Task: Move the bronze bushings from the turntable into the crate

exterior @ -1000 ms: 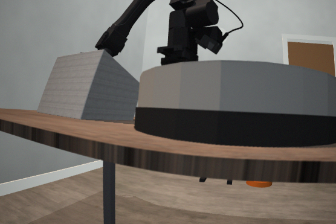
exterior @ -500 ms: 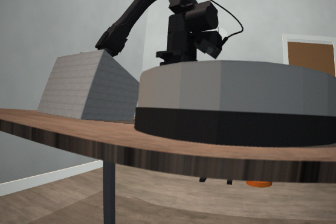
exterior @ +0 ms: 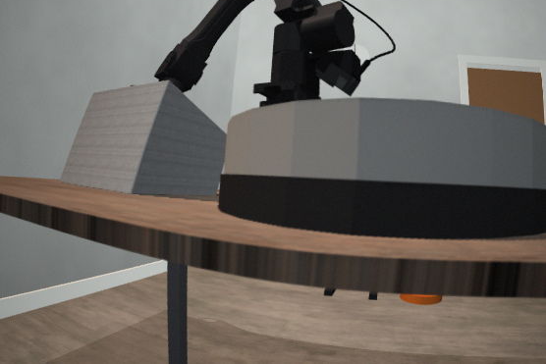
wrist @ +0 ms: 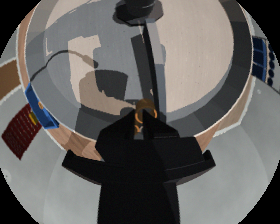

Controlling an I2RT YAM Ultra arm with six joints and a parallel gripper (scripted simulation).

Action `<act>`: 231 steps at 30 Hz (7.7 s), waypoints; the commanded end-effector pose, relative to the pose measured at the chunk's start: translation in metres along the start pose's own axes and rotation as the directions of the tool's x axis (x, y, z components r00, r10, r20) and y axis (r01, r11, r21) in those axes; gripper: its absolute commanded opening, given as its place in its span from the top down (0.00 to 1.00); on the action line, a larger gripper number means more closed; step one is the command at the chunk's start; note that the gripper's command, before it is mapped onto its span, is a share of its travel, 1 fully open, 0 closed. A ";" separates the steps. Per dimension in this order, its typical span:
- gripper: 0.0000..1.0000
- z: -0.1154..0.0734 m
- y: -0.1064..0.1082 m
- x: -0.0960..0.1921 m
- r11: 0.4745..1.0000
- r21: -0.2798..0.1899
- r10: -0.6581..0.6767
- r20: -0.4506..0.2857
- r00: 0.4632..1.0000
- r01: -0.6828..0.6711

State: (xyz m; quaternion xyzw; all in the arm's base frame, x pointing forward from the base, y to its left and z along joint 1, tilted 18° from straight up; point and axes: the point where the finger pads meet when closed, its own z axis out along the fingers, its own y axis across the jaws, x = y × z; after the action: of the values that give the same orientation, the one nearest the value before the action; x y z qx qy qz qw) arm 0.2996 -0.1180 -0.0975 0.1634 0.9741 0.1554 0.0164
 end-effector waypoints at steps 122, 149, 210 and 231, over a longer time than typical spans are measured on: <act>1.00 -0.101 -0.003 -0.008 1.000 0.014 -0.003 0.034 0.999 0.002; 1.00 -0.089 0.056 0.009 1.000 -0.008 -0.002 0.009 1.000 0.002; 1.00 -0.090 0.358 0.041 1.000 0.002 0.007 0.002 1.000 -0.007; 1.00 -0.090 0.358 0.041 1.000 0.002 0.007 0.002 1.000 -0.007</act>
State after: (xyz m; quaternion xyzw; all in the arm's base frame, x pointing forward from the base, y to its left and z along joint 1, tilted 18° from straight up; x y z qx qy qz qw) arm 0.3612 0.1905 0.0968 0.1635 0.9735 0.1590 0.0143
